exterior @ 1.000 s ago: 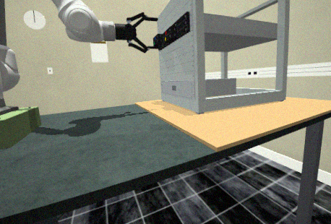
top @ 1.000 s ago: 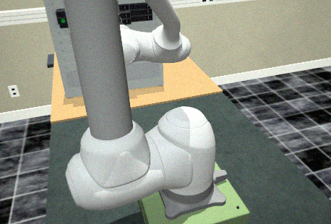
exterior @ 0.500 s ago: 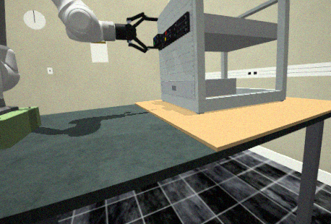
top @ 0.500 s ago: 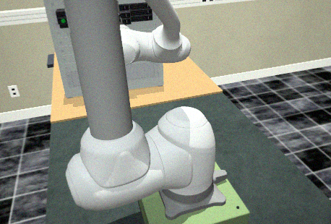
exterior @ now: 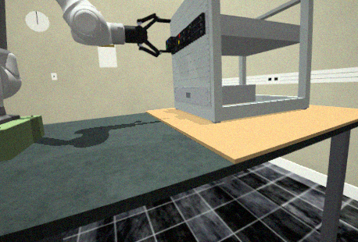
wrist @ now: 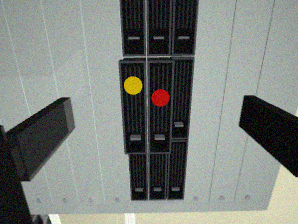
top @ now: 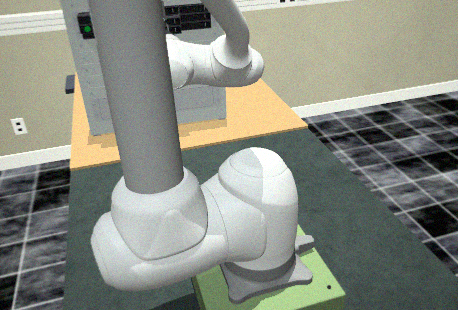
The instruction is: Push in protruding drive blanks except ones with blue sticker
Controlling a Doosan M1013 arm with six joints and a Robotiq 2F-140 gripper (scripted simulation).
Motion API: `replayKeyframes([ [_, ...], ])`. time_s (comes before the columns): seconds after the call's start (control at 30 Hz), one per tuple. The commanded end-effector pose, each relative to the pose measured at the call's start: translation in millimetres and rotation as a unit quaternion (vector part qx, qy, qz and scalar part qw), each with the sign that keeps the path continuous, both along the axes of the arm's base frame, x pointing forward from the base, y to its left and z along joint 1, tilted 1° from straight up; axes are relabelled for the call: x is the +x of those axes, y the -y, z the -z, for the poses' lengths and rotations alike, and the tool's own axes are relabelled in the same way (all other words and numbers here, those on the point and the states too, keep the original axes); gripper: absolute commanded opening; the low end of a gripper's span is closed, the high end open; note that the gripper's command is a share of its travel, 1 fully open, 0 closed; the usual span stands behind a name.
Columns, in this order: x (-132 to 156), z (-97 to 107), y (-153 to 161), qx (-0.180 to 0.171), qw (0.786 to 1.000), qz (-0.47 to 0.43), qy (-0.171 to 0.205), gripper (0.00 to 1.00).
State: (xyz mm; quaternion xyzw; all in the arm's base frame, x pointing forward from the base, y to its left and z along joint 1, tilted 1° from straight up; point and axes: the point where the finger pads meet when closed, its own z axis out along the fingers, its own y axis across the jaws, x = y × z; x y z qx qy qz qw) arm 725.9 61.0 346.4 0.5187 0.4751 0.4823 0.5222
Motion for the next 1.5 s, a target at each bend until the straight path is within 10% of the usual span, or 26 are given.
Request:
replayKeyframes([
  [0.0,2,-1,-1,-0.001,1.0,-0.003,0.0,1.0],
  [1.47,5,-6,-43,-0.001,1.0,-0.003,0.0,1.0],
])
